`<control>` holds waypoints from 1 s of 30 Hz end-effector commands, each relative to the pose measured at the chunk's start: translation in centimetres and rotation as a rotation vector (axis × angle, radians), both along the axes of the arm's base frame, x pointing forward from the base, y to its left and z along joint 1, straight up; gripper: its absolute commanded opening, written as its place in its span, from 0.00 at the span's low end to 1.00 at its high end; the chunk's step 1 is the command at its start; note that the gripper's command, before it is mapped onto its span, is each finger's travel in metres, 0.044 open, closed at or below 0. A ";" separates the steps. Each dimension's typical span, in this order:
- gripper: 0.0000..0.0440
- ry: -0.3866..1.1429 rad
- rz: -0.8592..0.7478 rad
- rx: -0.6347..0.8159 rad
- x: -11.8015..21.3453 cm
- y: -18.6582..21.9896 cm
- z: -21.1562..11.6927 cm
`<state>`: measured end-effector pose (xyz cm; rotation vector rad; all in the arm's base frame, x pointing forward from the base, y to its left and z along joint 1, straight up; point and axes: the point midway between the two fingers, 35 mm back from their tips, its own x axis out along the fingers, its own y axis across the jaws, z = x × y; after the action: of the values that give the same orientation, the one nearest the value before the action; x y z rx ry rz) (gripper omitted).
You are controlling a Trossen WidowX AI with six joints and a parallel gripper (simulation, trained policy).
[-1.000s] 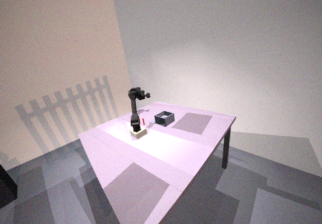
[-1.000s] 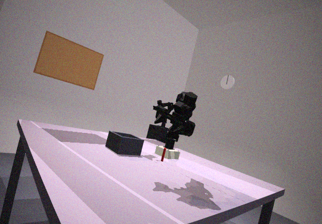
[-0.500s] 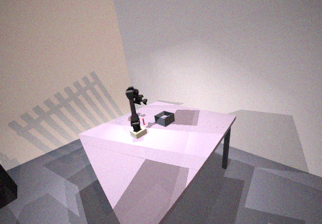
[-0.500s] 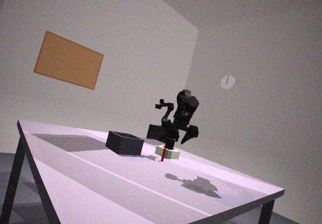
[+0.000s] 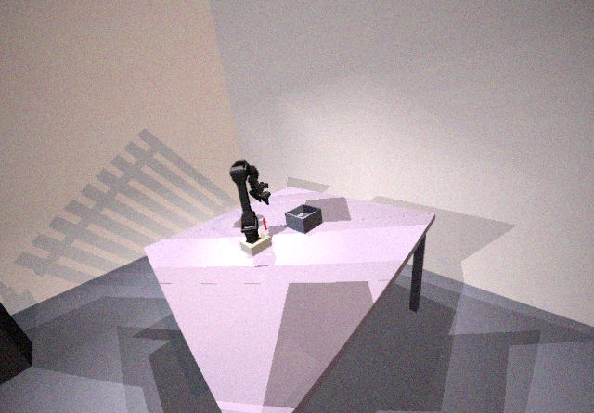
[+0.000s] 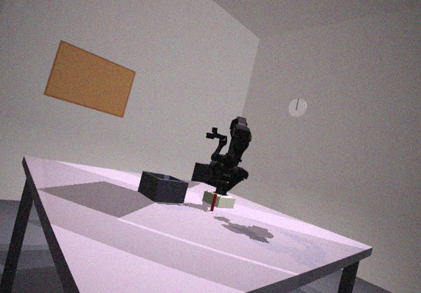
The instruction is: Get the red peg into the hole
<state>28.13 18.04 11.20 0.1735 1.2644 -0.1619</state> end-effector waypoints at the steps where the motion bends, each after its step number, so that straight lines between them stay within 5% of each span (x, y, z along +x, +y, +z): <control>1: 1.00 0.076 -0.127 -0.004 -2.3 -2.2 -0.5; 14: 1.00 0.219 -0.486 -0.030 -7.7 -7.4 -2.7; 30: 1.00 0.196 -0.670 0.028 -9.1 -8.5 -9.1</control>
<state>19.39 9.62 3.59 0.5836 1.3718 -0.7338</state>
